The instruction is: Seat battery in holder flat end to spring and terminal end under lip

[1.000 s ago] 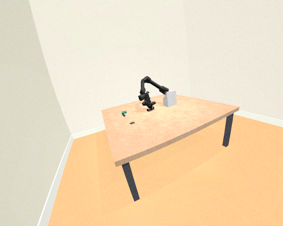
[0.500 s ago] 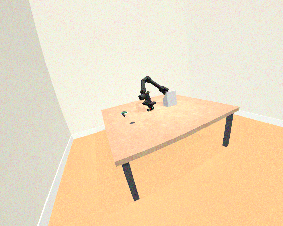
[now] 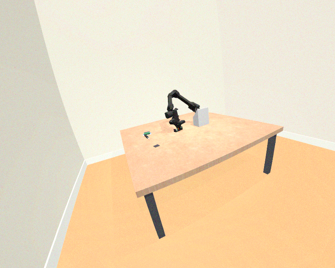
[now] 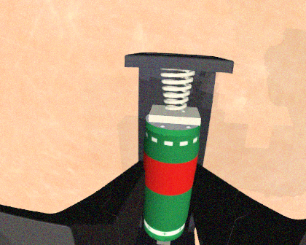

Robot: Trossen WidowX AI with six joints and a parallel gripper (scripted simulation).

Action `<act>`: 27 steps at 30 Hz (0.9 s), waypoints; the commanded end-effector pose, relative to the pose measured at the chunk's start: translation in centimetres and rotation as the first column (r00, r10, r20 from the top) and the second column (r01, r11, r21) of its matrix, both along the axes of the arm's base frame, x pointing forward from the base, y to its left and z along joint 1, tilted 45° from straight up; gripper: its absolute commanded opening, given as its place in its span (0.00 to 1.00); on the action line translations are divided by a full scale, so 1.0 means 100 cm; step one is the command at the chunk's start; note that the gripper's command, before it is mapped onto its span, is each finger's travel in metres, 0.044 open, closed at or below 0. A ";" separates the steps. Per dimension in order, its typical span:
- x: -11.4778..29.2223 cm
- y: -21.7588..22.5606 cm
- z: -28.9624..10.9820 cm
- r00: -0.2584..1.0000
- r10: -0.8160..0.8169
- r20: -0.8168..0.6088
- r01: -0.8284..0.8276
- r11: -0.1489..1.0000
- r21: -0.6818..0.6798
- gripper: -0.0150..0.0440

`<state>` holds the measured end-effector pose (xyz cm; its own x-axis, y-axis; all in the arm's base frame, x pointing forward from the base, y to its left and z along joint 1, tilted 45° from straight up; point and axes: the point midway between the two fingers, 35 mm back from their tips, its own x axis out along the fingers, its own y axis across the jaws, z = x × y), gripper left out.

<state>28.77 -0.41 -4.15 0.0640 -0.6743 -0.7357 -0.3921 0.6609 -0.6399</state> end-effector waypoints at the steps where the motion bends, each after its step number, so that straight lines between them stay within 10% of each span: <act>1: -0.001 -0.001 0.000 1.000 0.003 0.000 -0.003 1.000 0.000 0.38; 27: -0.006 0.018 0.018 1.000 0.004 -0.002 -0.004 1.000 0.002 0.69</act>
<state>28.13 0.54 -3.02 0.0596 -0.6787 -0.7320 -0.4003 0.6555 -0.6404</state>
